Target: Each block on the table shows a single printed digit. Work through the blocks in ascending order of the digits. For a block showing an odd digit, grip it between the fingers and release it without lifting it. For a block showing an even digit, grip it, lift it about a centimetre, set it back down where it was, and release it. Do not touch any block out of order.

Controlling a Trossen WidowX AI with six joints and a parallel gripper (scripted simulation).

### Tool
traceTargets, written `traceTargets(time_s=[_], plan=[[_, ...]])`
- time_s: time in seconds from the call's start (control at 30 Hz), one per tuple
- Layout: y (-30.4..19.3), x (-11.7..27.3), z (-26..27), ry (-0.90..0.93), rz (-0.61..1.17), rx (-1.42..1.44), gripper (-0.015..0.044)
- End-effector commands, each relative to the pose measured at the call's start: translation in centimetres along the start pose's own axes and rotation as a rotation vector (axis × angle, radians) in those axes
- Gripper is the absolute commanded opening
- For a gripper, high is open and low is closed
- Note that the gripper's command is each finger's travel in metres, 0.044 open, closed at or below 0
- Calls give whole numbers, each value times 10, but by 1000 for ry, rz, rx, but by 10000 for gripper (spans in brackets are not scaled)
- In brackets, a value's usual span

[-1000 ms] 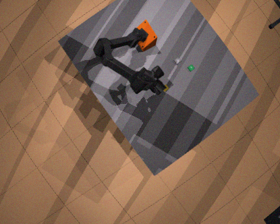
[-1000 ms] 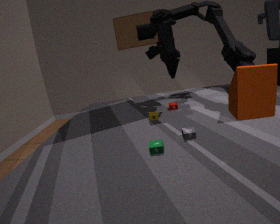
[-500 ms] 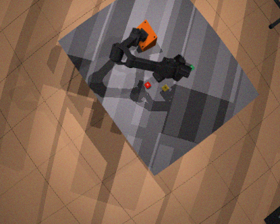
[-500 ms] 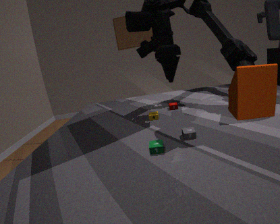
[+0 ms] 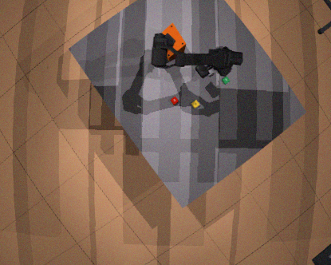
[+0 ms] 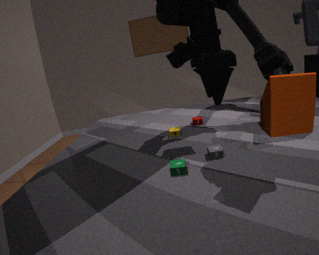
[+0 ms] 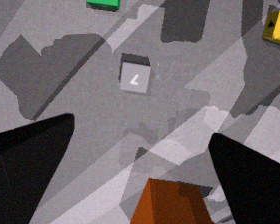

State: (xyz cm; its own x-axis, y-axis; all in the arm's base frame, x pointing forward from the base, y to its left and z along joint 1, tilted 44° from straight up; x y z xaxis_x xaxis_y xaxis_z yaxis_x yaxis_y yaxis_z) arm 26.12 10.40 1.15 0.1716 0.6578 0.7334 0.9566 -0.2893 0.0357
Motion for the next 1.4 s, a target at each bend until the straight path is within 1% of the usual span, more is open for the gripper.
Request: traceTargets(time_s=[0.0,0.47,0.67,0.87,1.37], plan=[[-2,-2,4,-3,6,-5,400],[-1,-2,5,-3,6,-5,400],[47,2,32,0,5,-7,400],[93,-1,54,-1,2,-9,400],[94,-2,55,-1,2,-9,400]])
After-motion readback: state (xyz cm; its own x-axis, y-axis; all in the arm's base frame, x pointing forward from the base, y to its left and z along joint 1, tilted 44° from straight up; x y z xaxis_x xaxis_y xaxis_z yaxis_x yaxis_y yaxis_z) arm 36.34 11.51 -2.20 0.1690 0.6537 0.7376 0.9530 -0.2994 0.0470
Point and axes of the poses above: the point midway between the two fingers, 35 mm back from their tips, its own x axis back along the fingers, its own z axis across the jaws, y = z × x, the point moved 7 cm from there along x, back along the fingers, and after that the axes turned 8 degrees about -x, right-handed, at the moved point
